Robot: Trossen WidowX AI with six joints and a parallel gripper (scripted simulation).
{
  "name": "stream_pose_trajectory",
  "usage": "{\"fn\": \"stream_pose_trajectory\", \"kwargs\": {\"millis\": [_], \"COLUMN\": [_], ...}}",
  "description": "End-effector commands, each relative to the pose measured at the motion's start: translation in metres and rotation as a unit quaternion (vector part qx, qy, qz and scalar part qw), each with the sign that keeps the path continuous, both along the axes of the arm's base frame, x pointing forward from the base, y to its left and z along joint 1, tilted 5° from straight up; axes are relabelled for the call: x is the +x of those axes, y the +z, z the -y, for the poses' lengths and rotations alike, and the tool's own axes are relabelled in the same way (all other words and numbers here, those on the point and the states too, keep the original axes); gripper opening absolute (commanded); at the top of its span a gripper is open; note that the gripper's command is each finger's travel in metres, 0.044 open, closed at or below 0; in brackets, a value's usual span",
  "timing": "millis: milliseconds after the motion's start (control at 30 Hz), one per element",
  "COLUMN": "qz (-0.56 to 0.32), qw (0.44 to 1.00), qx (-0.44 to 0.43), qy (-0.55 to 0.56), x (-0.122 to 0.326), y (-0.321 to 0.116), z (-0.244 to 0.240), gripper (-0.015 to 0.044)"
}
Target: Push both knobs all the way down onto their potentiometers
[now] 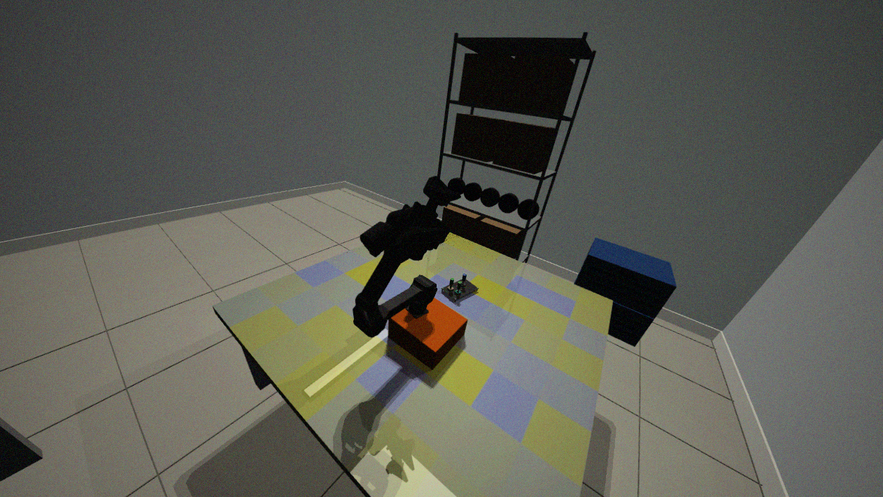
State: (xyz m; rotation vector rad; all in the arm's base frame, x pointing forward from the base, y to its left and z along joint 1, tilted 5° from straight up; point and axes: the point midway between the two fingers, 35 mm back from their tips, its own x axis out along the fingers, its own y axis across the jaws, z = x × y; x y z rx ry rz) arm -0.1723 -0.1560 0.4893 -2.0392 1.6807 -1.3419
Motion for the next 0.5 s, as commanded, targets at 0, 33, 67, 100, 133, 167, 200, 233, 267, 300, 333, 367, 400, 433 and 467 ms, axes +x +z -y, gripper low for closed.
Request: {"fn": "stream_pose_trajectory", "kwargs": {"millis": [0,33,67,100,133,167,200,233,267,300,333,367,400,433,467], "qz": [-0.003,-0.011,-0.024,-0.040,-0.056,-0.072,-0.088,-0.103,-0.119,-0.135,-0.151,-0.166,-0.182,-0.197,-0.212], "qw": [1.000,1.000,1.000,0.999,0.998,0.997,0.996,0.994,0.992,0.989,0.987,0.984,0.980,0.977,0.973], "qx": [-0.001,-0.002,-0.005,-0.008,-0.012,-0.015,-0.019,-0.023,-0.026,-0.030,-0.034,-0.038,-0.042,-0.046,-0.050], "qy": [-0.001,-0.004,-0.008,-0.014,-0.019,-0.025,-0.031,-0.036,-0.042,-0.047,-0.053,-0.059,-0.065,-0.070,-0.076], "x": [0.001,0.003,0.006,0.010,0.014,0.018,0.023,0.027,0.031,0.035,0.040,0.044,0.049,0.053,0.058], "y": [0.000,0.002,0.004,0.007,0.010,0.012,0.015,0.017,0.020,0.022,0.025,0.027,0.029,0.031,0.033], "z": [0.000,-0.001,-0.002,-0.003,-0.004,-0.005,-0.006,-0.007,-0.008,-0.009,-0.010,-0.012,-0.013,-0.014,-0.015], "gripper": [0.0374,0.0348,0.0321,0.0295,0.0269,0.0243,0.0216,0.0190,0.0164,0.0138,0.0111,0.0085,0.0059,0.0033,0.0006]}}
